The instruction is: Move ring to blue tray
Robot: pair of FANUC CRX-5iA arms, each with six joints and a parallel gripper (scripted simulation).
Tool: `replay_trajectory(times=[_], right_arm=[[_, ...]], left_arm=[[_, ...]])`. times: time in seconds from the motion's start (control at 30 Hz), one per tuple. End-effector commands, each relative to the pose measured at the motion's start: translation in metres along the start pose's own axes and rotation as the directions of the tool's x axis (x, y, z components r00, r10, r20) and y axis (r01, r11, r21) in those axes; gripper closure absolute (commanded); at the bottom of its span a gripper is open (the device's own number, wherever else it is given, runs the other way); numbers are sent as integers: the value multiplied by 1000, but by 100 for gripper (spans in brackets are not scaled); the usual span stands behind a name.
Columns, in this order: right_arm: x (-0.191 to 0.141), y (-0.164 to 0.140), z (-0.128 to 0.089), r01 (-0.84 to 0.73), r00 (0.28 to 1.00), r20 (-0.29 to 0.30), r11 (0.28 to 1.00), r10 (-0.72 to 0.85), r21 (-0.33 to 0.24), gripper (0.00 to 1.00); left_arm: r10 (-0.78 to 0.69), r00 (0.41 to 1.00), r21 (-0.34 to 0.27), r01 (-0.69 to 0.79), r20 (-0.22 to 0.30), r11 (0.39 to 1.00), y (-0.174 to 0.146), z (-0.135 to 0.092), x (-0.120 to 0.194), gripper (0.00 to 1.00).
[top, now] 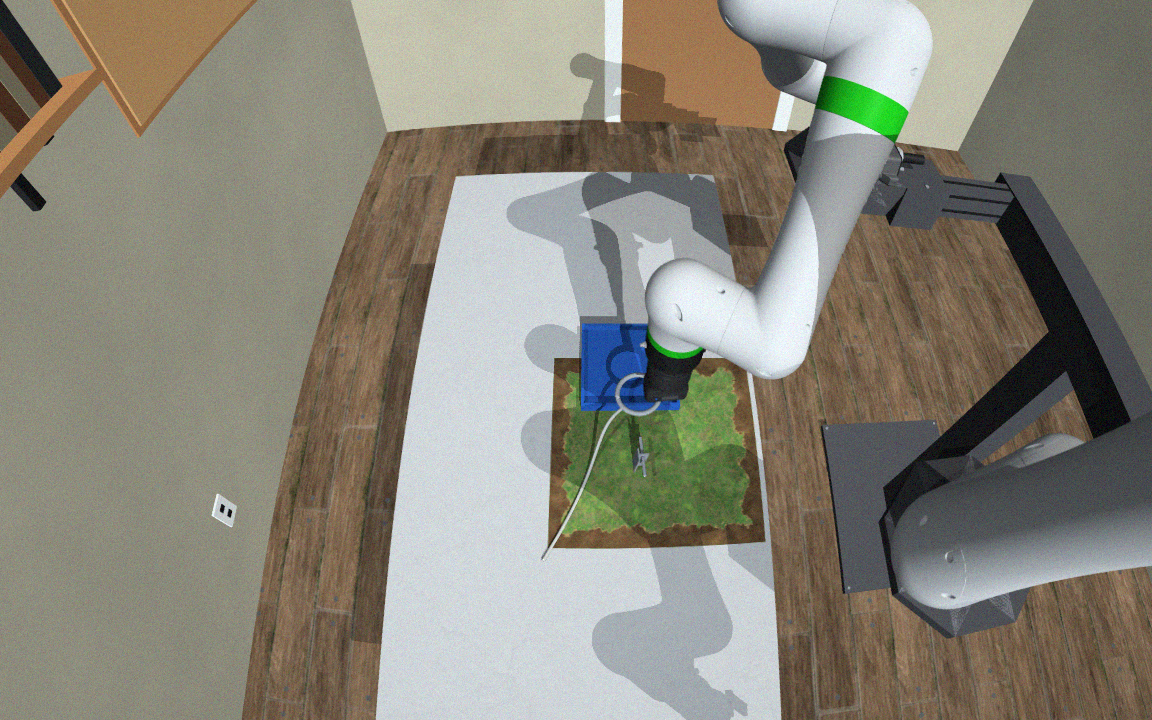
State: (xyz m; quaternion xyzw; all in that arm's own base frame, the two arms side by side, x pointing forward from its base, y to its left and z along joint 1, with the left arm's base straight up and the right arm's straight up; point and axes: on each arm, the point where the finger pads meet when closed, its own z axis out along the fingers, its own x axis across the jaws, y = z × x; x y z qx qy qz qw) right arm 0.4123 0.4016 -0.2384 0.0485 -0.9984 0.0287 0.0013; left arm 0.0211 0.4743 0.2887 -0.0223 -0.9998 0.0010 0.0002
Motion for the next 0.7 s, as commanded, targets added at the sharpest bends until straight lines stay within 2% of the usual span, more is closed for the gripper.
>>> replay_trajectory(times=[0.0,0.17,0.4,0.67], right_arm=[[-3,-46,3,1,1000,7,1000,-1,-6,100],[-4,-81,7,1,1000,7,1000,-1,-6,100],[-4,-95,8,1,1000,7,1000,-1,-6,100],[-4,-96,8,1,1000,7,1000,-1,-6,100]], left_arm=[[0,1000,-2,0,0,1000,0,-1,0,0],[0,1000,-2,0,0,1000,0,-1,0,0],[0,1000,-2,0,0,1000,0,-1,0,0],[0,1000,-2,0,0,1000,0,-1,0,0]])
